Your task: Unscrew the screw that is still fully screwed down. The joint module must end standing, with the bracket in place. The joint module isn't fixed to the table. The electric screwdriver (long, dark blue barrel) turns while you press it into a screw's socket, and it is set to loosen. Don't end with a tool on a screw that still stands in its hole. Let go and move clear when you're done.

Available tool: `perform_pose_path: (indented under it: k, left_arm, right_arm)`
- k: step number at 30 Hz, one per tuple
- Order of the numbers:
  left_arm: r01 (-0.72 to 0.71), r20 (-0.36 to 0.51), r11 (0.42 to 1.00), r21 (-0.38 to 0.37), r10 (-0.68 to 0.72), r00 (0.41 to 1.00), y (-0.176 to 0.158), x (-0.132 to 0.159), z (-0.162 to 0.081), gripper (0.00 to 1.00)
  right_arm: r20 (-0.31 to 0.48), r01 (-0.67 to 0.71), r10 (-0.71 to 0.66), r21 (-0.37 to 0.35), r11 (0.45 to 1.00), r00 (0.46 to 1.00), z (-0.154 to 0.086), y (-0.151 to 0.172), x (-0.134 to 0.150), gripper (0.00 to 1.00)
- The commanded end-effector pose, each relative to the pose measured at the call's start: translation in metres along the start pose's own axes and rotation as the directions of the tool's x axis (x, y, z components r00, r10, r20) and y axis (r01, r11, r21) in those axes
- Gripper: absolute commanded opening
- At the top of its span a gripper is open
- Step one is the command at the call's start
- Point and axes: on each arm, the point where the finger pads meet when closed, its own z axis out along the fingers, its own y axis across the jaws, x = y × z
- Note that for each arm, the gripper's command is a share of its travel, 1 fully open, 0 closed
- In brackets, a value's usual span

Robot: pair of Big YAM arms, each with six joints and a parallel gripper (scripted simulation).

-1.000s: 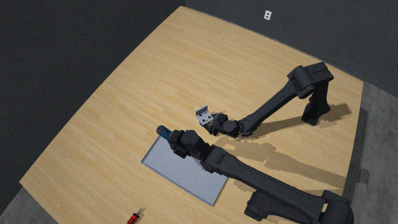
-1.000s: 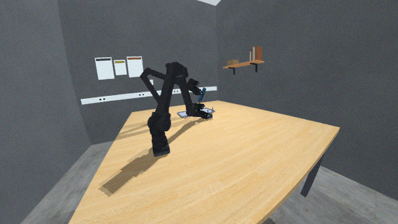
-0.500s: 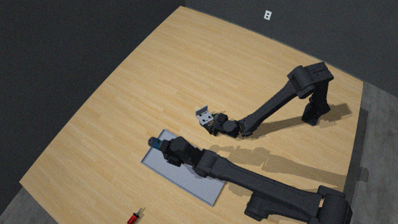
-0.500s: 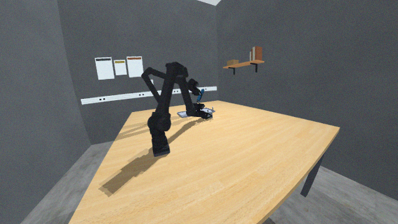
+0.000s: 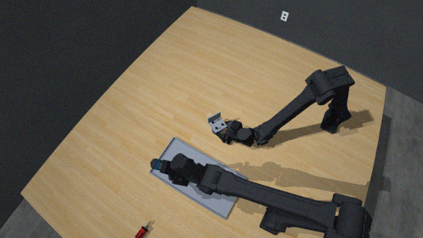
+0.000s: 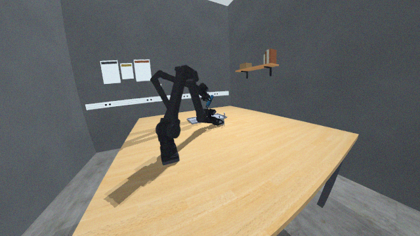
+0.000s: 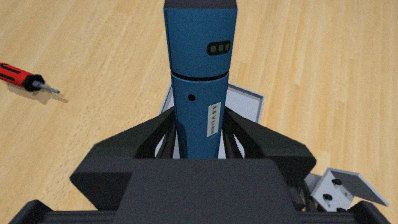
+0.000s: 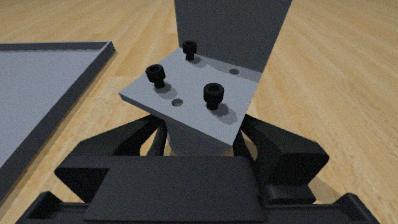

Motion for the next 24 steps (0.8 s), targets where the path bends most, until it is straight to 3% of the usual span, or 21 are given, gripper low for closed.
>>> perform_pose_path:
  k: [1,4,9,11,21,24]
  left_arm:
    - [0.061,0.049,0.998,-0.016,-0.06,0.997,0.006,-0.05,-0.008,0.42]
    - [0.094,0.025,0.994,-0.048,-0.093,0.995,0.022,-0.051,-0.005,0.42]
    - [0.078,0.045,0.997,-0.023,-0.077,0.996,0.009,-0.056,-0.016,0.42]
    - [0.117,0.013,0.991,-0.066,-0.116,0.993,0.033,-0.051,-0.006,0.42]
    - [0.225,-0.055,0.959,-0.173,-0.238,0.97,0.086,-0.048,-0.005,0.42]
    - [0.211,-0.038,0.966,-0.148,-0.219,0.975,0.072,-0.054,-0.014,0.42]
  right_arm:
    - [0.009,-0.011,0.011,-0.004,1.0,1.0,0.009,0.008,-0.002,0.59]
    - [0.009,-0.011,0.011,-0.004,1.0,1.0,0.009,0.008,-0.002,0.59]
    - [0.009,-0.011,0.011,-0.004,1.0,1.0,0.009,0.008,-0.002,0.59]
    - [0.009,-0.011,0.011,-0.004,1.0,1.0,0.009,0.008,-0.002,0.59]
    - [0.009,-0.011,0.011,-0.004,1.0,1.0,0.009,0.008,-0.002,0.59]
    - [0.009,-0.011,0.011,-0.004,1.0,1.0,0.009,0.008,-0.002,0.59]
